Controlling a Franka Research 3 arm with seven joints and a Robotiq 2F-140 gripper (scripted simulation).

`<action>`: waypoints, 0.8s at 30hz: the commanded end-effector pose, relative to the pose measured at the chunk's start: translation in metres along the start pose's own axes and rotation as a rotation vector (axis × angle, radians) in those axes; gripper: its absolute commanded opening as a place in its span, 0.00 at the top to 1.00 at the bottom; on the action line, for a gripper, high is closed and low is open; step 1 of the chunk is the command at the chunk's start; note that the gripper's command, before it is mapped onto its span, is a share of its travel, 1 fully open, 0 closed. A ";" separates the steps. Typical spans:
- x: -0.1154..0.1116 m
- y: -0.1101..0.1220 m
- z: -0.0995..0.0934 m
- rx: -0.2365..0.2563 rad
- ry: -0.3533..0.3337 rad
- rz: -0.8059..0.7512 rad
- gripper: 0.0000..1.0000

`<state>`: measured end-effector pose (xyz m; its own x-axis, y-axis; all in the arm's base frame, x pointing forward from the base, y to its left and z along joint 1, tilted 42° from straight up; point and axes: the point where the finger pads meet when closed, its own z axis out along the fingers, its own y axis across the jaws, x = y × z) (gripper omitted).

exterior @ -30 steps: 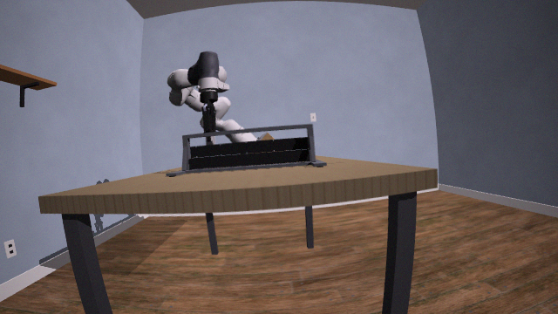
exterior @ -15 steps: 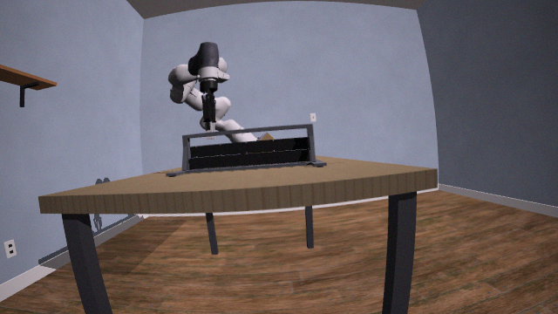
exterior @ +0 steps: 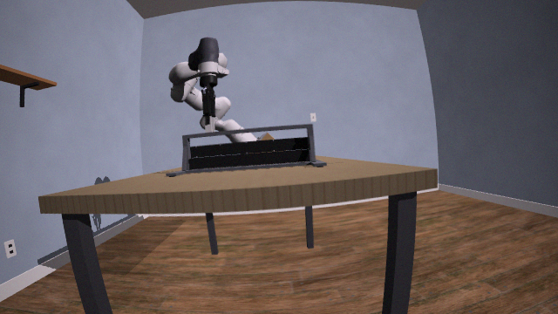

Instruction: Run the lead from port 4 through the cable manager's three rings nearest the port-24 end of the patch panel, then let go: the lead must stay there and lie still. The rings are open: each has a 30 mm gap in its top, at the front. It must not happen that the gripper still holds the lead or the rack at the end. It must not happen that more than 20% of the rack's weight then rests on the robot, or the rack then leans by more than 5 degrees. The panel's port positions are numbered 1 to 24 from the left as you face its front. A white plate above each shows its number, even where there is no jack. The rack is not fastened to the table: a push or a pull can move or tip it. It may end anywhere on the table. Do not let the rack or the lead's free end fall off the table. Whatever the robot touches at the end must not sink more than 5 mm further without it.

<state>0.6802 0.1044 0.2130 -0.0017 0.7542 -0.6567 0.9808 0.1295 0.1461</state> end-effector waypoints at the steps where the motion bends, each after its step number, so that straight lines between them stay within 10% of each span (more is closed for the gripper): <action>1: 0.000 -0.002 -0.002 0.006 -0.001 -0.008 0.80; 4: 0.000 -0.002 -0.002 0.006 -0.001 -0.008 0.80; 5: 0.000 -0.002 -0.002 0.006 -0.001 -0.008 1.00; 24: 0.000 -0.002 -0.002 0.006 -0.001 -0.008 1.00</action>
<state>0.6786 0.1039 0.2138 -0.0046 0.7515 -0.6597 0.9816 0.1292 0.1403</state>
